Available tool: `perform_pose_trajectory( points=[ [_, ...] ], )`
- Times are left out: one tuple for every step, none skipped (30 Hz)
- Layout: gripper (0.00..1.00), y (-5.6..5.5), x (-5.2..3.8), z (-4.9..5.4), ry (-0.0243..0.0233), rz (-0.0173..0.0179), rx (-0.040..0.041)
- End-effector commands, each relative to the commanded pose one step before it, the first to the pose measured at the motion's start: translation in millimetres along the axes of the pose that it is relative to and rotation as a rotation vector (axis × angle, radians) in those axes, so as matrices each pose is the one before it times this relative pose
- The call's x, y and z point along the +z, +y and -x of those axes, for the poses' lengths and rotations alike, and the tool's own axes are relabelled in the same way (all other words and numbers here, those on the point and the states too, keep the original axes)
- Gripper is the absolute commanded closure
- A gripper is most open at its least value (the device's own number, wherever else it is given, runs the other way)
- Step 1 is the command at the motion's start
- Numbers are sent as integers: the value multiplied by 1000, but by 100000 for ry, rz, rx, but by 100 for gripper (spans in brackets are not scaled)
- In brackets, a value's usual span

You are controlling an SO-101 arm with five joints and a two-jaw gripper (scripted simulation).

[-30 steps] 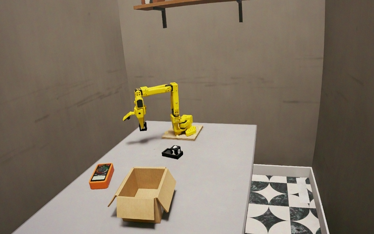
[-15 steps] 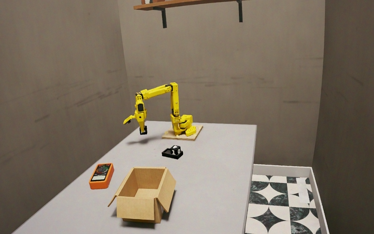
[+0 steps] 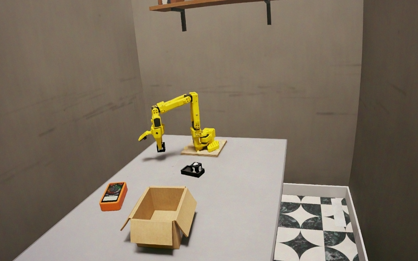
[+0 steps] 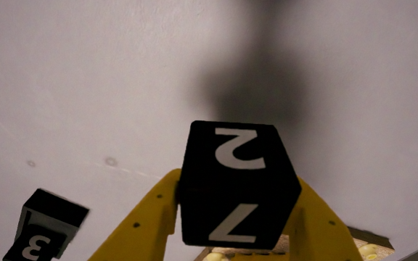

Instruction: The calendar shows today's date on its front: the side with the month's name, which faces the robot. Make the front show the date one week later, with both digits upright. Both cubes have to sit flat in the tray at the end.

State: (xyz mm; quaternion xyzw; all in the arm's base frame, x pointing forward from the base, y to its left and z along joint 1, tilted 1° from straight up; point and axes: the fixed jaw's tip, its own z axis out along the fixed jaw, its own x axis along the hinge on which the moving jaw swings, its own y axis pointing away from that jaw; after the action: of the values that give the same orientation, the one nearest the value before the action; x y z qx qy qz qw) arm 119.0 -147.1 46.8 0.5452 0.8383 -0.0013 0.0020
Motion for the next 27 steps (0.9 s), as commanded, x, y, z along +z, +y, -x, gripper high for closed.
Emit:
perform_pose_trajectory(
  points=[
    [100, -2170, 3816, -1573, 1712, -284, 2116],
    [100, 0, 0, 0, 0, 0, 0],
    [100, 0, 0, 0, 0, 0, 0],
    [100, 0, 0, 0, 0, 0, 0],
    [100, 0, 0, 0, 0, 0, 0],
    [100, 0, 0, 0, 0, 0, 0],
    [100, 0, 0, 0, 0, 0, 0],
    [100, 0, 0, 0, 0, 0, 0],
    [100, 0, 0, 0, 0, 0, 0],
    [100, 0, 0, 0, 0, 0, 0],
    [100, -5, 20, -1, 2, 1, 0],
    [100, 1, 96, 2, 0, 0, 0],
    [100, 7, 234, -1, 0, 0, 0],
    [100, 2, 384, 3, 0, 0, 0],
    [100, 3, 528, 0, 0, 0, 0],
    [100, 3, 642, 2, 0, 0, 0],
    [100, 3, 720, -8, 0, 0, 0],
    [100, 4, 744, -7, 0, 0, 0],
    [100, 3, 720, -8, 0, 0, 0],
    [100, -3, 643, -15, 0, 0, 0],
    [100, 2, 522, -12, 0, 0, 0],
    [100, 2, 384, -9, 0, 0, 0],
    [100, -5, 228, -7, 0, 0, 0],
    [100, 0, 96, -4, 0, 0, 0],
    [100, 0, 18, 0, 0, 0, 0],
    [100, 0, 0, 0, 0, 0, 0],
    [100, 0, 0, 0, 0, 0, 0]
  ],
)
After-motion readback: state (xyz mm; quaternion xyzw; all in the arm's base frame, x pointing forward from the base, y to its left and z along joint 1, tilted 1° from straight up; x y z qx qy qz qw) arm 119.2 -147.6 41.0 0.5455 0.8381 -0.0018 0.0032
